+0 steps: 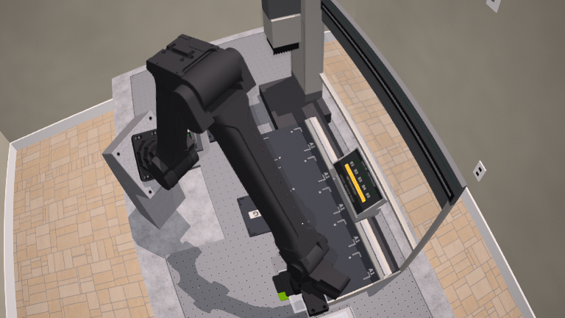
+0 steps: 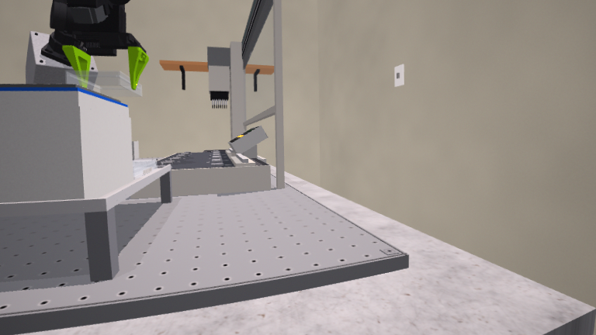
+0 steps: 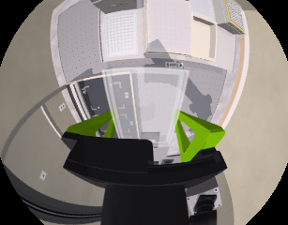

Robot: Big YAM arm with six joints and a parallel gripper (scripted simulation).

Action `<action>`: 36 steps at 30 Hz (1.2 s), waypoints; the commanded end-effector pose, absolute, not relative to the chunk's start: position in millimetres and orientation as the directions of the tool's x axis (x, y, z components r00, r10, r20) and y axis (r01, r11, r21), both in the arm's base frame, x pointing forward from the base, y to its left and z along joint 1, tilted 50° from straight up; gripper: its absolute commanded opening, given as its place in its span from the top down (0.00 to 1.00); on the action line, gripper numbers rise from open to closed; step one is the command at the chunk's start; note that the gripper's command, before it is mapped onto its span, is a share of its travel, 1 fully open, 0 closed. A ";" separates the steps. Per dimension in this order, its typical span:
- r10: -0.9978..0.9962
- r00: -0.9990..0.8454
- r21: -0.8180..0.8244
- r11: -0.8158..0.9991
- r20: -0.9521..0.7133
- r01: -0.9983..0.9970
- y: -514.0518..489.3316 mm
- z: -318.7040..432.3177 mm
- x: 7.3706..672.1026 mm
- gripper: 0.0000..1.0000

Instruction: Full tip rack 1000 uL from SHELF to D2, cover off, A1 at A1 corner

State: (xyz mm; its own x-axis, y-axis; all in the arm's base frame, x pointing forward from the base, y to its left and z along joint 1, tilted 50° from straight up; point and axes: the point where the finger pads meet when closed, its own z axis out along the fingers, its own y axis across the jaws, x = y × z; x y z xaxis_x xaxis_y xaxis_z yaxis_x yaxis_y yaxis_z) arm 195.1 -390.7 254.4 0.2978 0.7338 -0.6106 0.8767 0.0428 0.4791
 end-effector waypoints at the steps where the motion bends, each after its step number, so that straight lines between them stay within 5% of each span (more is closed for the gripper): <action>1: 0.716 0.283 0.471 0.072 -0.638 0.879 -390.4 258.9 187.8 1.00; 36: 0.732 0.274 0.466 0.066 -0.624 0.882 -390.8 245.5 182.8 1.00</action>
State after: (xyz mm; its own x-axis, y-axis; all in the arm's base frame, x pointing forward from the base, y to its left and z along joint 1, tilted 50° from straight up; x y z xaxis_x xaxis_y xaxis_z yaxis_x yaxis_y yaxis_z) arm 183.4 -389.8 245.1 0.2772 0.7378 -0.6155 0.8819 0.0589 0.4678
